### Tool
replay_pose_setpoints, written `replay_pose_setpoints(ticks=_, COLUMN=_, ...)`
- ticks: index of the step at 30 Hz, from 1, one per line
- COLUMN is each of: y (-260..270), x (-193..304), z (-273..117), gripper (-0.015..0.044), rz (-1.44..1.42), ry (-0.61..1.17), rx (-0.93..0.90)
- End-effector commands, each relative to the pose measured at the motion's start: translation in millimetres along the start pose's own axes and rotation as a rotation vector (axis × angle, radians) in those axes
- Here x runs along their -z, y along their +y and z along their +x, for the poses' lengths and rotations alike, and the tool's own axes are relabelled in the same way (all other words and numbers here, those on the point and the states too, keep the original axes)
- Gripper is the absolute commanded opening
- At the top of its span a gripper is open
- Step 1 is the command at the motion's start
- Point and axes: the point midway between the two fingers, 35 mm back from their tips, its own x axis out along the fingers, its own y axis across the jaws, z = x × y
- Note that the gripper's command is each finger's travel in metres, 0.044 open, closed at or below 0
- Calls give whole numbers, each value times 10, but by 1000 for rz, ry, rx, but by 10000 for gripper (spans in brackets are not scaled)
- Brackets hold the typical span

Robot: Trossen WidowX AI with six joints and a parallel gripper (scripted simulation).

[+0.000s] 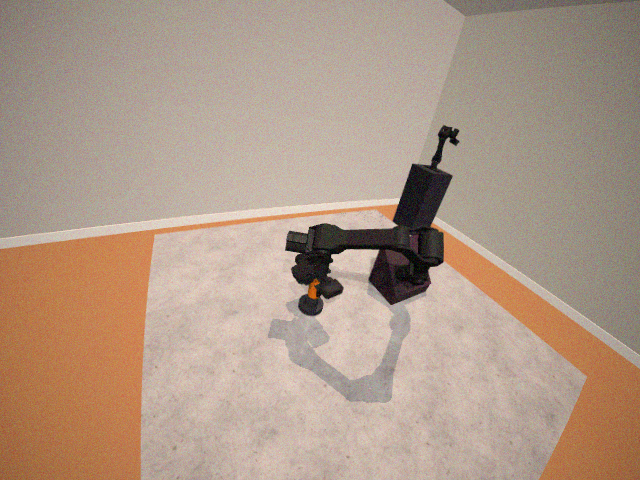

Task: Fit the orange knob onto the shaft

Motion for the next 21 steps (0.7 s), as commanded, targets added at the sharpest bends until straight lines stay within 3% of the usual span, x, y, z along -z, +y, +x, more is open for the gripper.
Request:
replay_pose_setpoints(ticks=1, y=-5, x=-8, z=-36, gripper=0, rz=-28, ry=-5, rx=3)
replay_pose_setpoints(ticks=7, y=-12, x=-25, z=-34, gripper=0, rz=-211, ry=-4, rx=4)
replay_pose_setpoints(ticks=21, y=-18, x=-68, z=7, gripper=0, rz=-211, ry=-5, rx=4)
